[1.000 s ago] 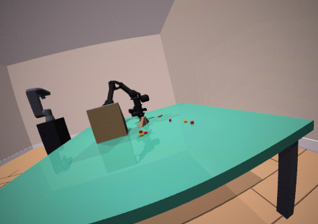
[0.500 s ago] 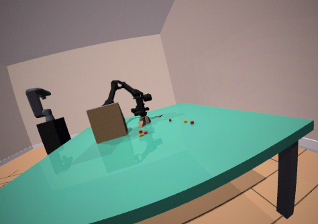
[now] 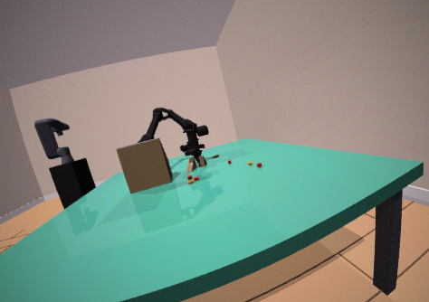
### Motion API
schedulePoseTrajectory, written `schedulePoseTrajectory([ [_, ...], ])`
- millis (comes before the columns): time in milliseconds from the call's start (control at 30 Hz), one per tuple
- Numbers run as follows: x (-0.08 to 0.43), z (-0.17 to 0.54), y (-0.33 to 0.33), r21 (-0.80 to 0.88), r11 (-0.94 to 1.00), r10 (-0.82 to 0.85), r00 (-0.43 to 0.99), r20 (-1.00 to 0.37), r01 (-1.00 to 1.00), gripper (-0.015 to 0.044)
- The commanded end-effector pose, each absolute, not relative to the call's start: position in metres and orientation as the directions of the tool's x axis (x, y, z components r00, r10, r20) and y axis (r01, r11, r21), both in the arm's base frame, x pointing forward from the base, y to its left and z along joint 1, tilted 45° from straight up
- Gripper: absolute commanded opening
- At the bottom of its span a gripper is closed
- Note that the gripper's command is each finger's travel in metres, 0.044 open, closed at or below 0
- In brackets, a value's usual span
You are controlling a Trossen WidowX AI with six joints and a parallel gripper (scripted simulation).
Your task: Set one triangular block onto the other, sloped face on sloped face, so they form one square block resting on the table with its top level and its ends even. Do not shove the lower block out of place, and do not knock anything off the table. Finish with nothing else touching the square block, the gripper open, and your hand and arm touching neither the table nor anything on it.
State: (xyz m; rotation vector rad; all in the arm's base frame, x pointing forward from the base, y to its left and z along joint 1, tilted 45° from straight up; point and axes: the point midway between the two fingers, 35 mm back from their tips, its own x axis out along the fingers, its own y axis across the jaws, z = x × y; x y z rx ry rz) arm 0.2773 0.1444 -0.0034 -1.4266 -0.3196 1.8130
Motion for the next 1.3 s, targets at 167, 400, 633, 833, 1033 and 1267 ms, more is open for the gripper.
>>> schedulePoseTrajectory([
  [167, 0.292, -0.009, 0.141, -0.628, -0.657, 0.708, -0.055, -0.704, -0.417, 0.0000],
  [400, 0.303, -0.012, 0.138, -0.629, -0.657, 0.708, -0.055, -0.704, -0.417, 0.0000],
  [633, 0.314, -0.016, 0.134, -0.629, -0.657, 0.708, -0.054, -0.704, -0.416, 0.0000],
  [833, 0.323, -0.019, 0.132, -0.629, -0.657, 0.708, -0.054, -0.704, -0.416, 0.0000],
  [1033, 0.326, 0.018, 0.093, -0.624, -0.659, 0.704, -0.052, -0.709, -0.419, 0.0000],
  [1267, 0.325, 0.032, 0.080, -0.626, -0.654, 0.706, -0.047, -0.706, -0.425, 0.0053],
])
